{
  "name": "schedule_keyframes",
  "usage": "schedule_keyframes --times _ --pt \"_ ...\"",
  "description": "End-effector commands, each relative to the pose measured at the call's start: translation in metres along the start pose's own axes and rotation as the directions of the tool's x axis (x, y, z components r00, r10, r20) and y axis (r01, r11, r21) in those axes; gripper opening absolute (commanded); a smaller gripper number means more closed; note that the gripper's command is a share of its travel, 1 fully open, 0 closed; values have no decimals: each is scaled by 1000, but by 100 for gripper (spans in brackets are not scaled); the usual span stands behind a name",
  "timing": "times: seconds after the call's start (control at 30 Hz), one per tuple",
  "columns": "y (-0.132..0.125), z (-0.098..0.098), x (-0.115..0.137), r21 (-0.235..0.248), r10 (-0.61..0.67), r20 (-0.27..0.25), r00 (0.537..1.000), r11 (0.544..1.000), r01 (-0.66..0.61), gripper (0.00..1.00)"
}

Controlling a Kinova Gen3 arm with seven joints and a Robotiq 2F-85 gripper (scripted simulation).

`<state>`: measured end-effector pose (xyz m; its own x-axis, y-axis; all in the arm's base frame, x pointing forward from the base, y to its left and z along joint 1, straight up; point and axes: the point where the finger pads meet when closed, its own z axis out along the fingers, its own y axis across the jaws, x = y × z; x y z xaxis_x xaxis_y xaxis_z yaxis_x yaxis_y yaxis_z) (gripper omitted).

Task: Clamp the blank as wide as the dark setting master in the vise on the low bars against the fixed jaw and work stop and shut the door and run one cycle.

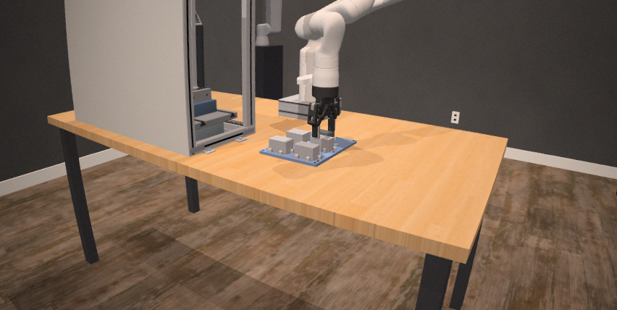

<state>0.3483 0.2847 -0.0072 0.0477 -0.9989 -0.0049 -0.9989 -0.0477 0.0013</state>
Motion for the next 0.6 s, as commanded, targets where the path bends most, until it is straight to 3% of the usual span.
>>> schedule_keyframes --times 0.0,0.57 --pt "-2 1 1 6 0 1 1000 1000 0 100" --pt "-2 4 1 6 0 1 1000 1000 0 100"
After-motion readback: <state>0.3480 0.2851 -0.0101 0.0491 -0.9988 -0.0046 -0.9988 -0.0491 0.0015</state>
